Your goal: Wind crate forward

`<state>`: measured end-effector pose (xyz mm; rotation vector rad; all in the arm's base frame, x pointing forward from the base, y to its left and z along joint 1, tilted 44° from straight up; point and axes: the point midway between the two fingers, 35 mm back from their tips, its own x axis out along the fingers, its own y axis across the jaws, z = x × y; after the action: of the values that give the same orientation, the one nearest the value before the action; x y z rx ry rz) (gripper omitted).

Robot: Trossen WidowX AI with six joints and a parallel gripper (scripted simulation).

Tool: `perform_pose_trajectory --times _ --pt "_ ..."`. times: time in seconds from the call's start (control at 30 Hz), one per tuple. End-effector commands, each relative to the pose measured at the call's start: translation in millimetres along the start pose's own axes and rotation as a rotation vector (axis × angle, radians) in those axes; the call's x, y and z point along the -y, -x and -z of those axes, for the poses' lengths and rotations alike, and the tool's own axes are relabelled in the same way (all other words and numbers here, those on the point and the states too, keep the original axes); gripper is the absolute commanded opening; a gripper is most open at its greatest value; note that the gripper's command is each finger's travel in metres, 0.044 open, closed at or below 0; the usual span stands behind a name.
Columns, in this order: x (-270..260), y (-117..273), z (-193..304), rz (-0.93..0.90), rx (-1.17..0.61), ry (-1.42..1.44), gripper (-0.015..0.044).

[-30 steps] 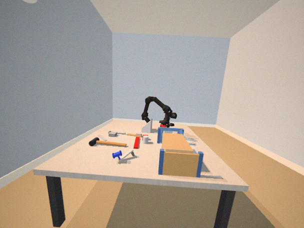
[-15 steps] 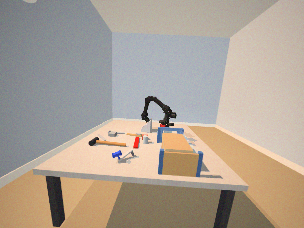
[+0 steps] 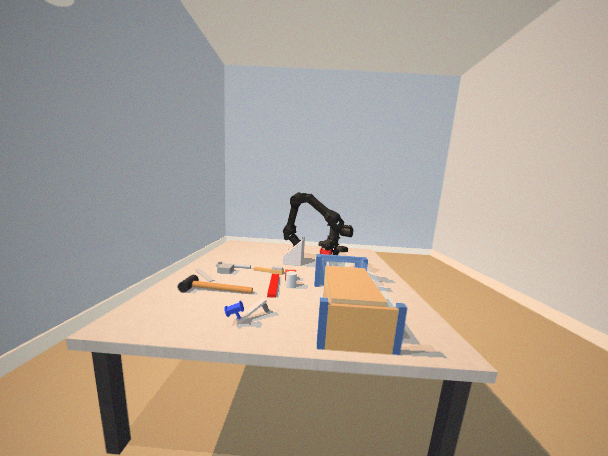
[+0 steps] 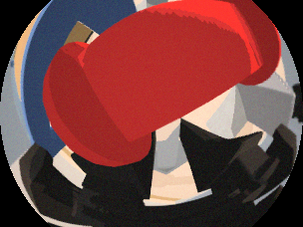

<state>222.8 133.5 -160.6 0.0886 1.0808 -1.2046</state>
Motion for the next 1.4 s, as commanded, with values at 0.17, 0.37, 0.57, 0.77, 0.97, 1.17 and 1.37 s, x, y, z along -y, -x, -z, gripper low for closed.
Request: perform_pose_trajectory --times 0.17,0.37,0.57,0.77,0.97,1.17,1.37 --pt "-1.2 -4.1 0.4 0.001 -0.004 0.029 0.0000" --pt "-3.2 -4.1 0.4 -0.003 -0.005 0.076 0.0000" --pt "-3.3 -3.9 0.5 -0.003 -0.005 0.080 0.0000" --pt "-1.4 -3.8 0.5 0.001 -0.004 0.036 0.0000" --pt "-1.2 -3.9 0.4 0.001 -0.004 0.035 0.0000" --pt "0.7 -3.9 0.5 0.005 -0.004 -0.009 0.0000" --pt "0.9 -3.9 0.5 0.005 -0.004 -0.013 0.0000"
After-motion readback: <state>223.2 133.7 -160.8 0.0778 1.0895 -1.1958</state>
